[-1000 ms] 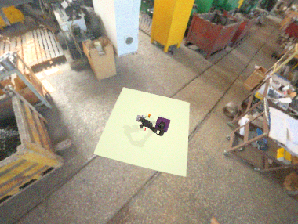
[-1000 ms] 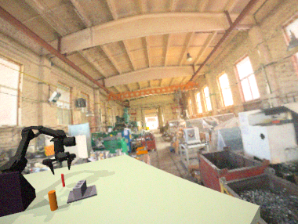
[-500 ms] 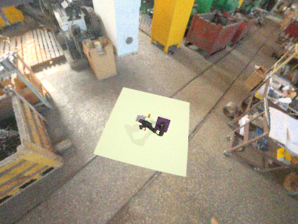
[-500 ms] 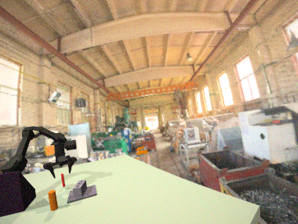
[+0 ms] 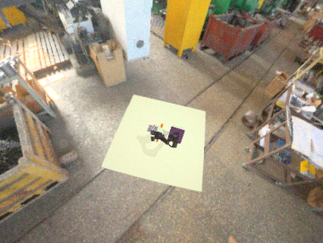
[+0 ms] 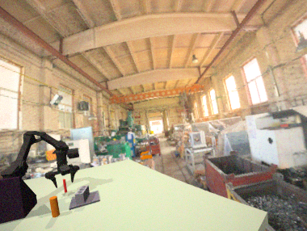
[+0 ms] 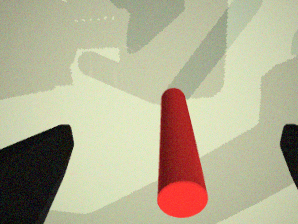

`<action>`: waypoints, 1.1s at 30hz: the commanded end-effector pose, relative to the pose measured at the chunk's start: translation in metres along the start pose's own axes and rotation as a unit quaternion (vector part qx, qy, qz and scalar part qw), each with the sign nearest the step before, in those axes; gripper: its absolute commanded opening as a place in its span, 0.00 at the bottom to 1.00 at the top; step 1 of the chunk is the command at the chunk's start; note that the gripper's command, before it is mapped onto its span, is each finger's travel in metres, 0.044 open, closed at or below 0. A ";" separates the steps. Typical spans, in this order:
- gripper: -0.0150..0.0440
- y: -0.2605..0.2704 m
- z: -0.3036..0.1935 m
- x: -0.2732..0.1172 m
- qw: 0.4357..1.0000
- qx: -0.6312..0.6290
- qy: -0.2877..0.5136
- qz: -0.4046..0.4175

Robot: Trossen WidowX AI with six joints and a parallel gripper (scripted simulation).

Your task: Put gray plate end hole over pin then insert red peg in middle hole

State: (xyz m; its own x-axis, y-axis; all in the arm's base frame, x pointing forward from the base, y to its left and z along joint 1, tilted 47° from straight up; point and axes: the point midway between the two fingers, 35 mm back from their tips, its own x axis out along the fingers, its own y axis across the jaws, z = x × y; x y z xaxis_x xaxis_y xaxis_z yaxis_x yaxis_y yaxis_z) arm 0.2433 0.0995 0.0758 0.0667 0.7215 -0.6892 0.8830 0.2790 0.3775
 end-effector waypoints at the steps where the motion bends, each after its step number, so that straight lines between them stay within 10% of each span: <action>1: 1.00 0.000 -0.001 0.004 1.000 0.003 0.003 0.002; 16: 0.33 0.000 -0.001 0.004 1.000 0.003 0.003 0.002; 33: 0.25 0.002 0.003 -0.015 1.000 0.003 -0.002 0.000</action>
State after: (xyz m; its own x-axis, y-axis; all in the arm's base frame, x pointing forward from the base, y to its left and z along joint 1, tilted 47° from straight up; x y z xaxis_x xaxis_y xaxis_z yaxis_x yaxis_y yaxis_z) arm 0.2430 0.0935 0.0797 0.0628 0.7219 -0.6891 0.8883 0.2743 0.3683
